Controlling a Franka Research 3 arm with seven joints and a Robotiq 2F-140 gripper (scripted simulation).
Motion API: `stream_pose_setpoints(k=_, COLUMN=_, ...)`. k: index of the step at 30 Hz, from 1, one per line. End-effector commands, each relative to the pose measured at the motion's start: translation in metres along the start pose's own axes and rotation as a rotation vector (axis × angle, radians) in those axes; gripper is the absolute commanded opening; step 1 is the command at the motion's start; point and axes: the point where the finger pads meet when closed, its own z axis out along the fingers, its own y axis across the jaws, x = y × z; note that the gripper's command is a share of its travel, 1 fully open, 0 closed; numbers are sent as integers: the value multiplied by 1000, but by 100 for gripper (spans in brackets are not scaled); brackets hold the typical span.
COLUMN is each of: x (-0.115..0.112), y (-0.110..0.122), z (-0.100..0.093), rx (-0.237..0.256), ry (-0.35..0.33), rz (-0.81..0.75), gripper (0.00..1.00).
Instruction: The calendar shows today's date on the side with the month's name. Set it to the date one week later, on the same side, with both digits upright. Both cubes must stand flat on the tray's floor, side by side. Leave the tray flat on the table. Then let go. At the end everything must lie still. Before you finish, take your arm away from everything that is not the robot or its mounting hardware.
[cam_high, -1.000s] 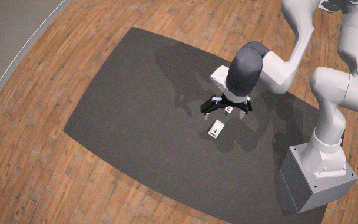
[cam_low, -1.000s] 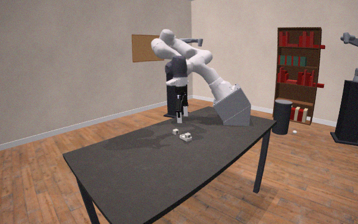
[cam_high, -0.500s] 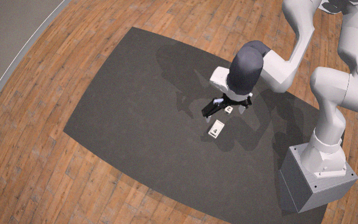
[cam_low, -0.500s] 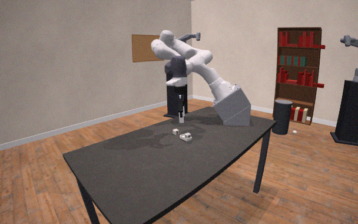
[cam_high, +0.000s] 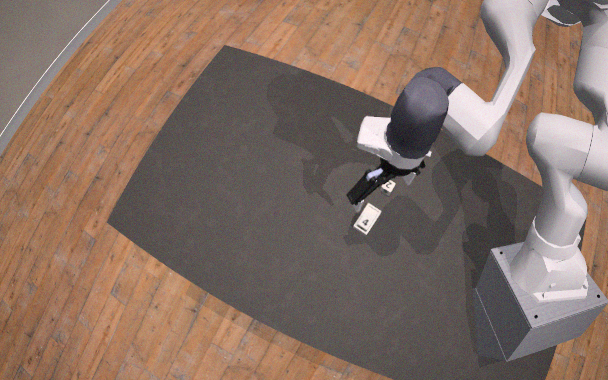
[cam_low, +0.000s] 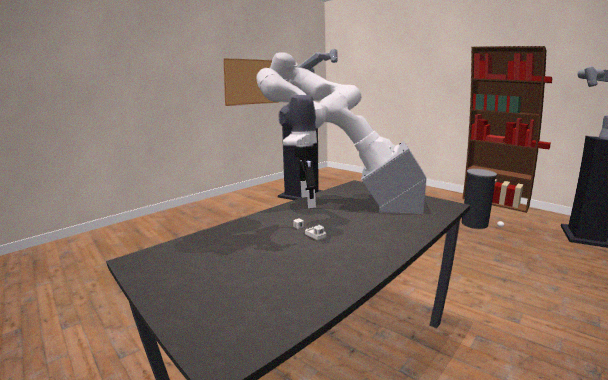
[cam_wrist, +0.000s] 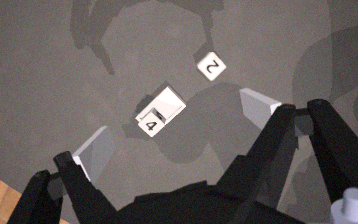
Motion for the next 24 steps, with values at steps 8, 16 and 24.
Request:
stream_pose_setpoints(k=8, x=4, y=5, z=0, rx=-1, ry=-5, rz=-281, gripper=100)
stream_pose_setpoints(k=16, x=6, y=8, z=0, rx=-1, ry=-3, rz=-396, gripper=100)
stream_pose_setpoints(k=24, x=8, y=12, z=1, rx=-2, ry=-2, rz=-519, gripper=100)
